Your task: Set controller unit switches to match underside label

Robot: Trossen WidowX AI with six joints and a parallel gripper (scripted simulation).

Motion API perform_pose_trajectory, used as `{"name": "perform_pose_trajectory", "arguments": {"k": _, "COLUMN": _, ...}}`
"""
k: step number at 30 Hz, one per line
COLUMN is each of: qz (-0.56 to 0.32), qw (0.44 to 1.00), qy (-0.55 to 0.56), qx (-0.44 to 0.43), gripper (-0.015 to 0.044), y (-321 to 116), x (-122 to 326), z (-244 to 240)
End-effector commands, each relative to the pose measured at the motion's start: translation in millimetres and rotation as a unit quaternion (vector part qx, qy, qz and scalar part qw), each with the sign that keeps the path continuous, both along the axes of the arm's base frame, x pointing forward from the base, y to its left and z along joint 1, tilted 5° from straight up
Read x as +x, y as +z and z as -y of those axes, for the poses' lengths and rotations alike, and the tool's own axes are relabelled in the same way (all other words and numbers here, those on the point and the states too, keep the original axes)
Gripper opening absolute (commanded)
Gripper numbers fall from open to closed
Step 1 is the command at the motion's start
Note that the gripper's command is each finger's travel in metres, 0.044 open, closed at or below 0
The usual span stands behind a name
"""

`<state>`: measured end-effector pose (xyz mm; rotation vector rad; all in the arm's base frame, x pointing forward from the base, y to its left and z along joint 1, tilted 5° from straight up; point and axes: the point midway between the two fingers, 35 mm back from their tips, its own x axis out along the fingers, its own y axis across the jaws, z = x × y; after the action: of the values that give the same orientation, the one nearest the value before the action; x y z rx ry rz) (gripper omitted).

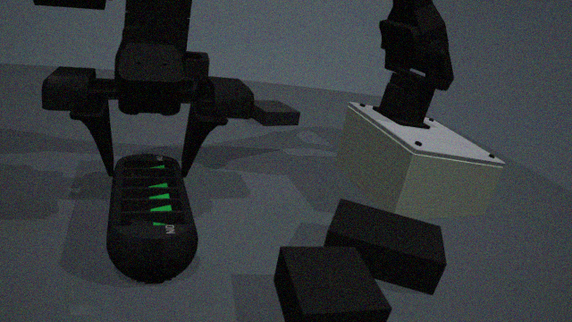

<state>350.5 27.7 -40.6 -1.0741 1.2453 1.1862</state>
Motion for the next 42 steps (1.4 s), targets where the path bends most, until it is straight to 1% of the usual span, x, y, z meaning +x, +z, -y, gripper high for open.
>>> {"name": "perform_pose_trajectory", "arguments": {"k": 1, "qz": -0.001, "qw": 1.0, "qy": -0.001, "qx": -0.002, "gripper": 0.0221, "y": -1.6, "x": -1.2, "z": 1.3}}
{"name": "perform_pose_trajectory", "arguments": {"k": 9, "qz": -0.001, "qw": 1.0, "qy": -0.001, "qx": -0.002, "gripper": 0.0011, "y": -1.9, "x": -2.4, "z": 7.5}}
{"name": "perform_pose_trajectory", "arguments": {"k": 10, "qz": -0.001, "qw": 1.0, "qy": -0.001, "qx": -0.002, "gripper": 0.0, "y": -2.0, "x": -2.6, "z": 8.4}}
{"name": "perform_pose_trajectory", "arguments": {"k": 37, "qz": -0.001, "qw": 1.0, "qy": -0.002, "qx": -0.003, "gripper": 0.0, "y": -3.8, "x": -7.9, "z": 34.2}}
{"name": "perform_pose_trajectory", "arguments": {"k": 38, "qz": 0.004, "qw": 1.0, "qy": -0.001, "qx": 0.002, "gripper": 0.0026, "y": -1.1, "x": -3.0, "z": 27.4}}
{"name": "perform_pose_trajectory", "arguments": {"k": 42, "qz": 0.004, "qw": 1.0, "qy": -0.001, "qx": 0.002, "gripper": 0.0131, "y": -1.1, "x": -3.0, "z": 27.4}}
